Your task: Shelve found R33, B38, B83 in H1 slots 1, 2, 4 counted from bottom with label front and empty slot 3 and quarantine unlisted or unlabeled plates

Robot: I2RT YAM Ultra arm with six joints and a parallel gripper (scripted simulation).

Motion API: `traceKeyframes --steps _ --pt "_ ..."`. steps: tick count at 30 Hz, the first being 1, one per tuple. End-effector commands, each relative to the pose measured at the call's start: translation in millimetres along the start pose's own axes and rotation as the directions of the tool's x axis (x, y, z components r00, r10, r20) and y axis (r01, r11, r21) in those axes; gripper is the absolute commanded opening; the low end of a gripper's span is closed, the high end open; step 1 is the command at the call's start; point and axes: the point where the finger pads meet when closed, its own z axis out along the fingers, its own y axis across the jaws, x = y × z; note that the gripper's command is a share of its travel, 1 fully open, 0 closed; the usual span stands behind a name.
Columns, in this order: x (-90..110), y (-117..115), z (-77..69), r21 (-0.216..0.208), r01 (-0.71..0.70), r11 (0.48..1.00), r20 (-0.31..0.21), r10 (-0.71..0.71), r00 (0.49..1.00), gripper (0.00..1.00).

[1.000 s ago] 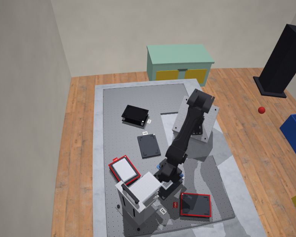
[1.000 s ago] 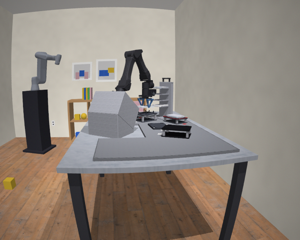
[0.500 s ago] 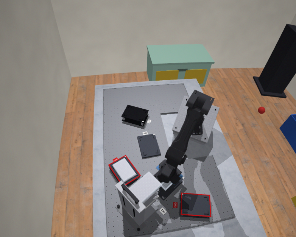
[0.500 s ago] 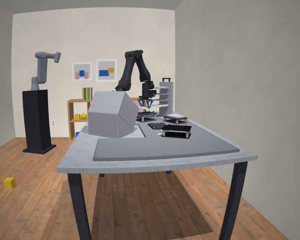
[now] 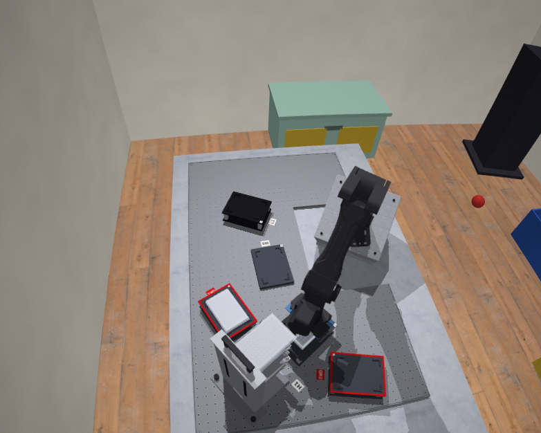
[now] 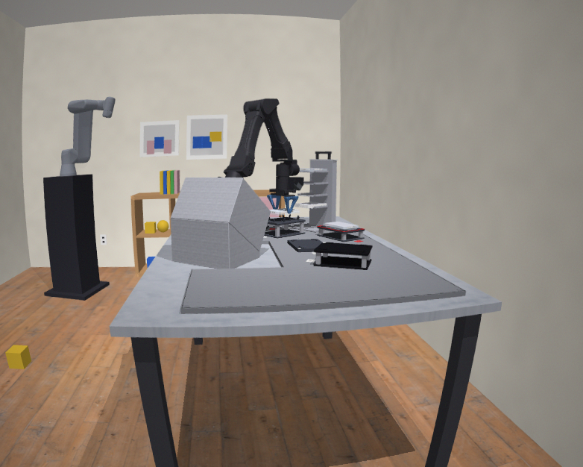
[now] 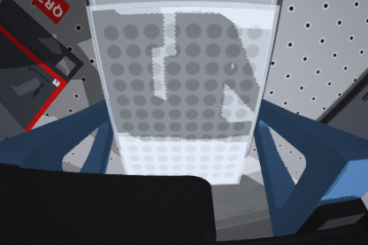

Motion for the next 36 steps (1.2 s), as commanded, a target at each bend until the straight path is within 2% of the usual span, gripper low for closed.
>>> traceKeyframes --steps 1,7,14,23,26,28,29,32,36 --pt "6 -4 8.7 0.012 -0.006 1.000 -0.010 0.006 1.000 0.86" --pt "-3 -1 7.0 0.004 -0.005 1.000 0.015 0.005 1.000 0.86" --pt "6 -4 16.0 0.012 -0.005 1.000 -0.010 0.006 1.000 0.86" --pt "1 -1 17.2 0.005 -0.003 1.000 0.008 0.003 1.000 0.86" --pt "6 -3 24.0 0.010 -0.003 1.000 -0.011 0.003 1.000 0.86" --pt "6 -3 24.0 0.010 -0.003 1.000 -0.011 0.003 1.000 0.86" --pt "1 -1 16.3 0.001 -0.001 1.000 0.016 0.001 1.000 0.86" --pt "1 0 24.6 0.005 0.000 1.000 0.000 0.000 1.000 0.86" --pt "5 0 26.7 0.005 0.001 1.000 -0.003 -0.001 1.000 0.86"
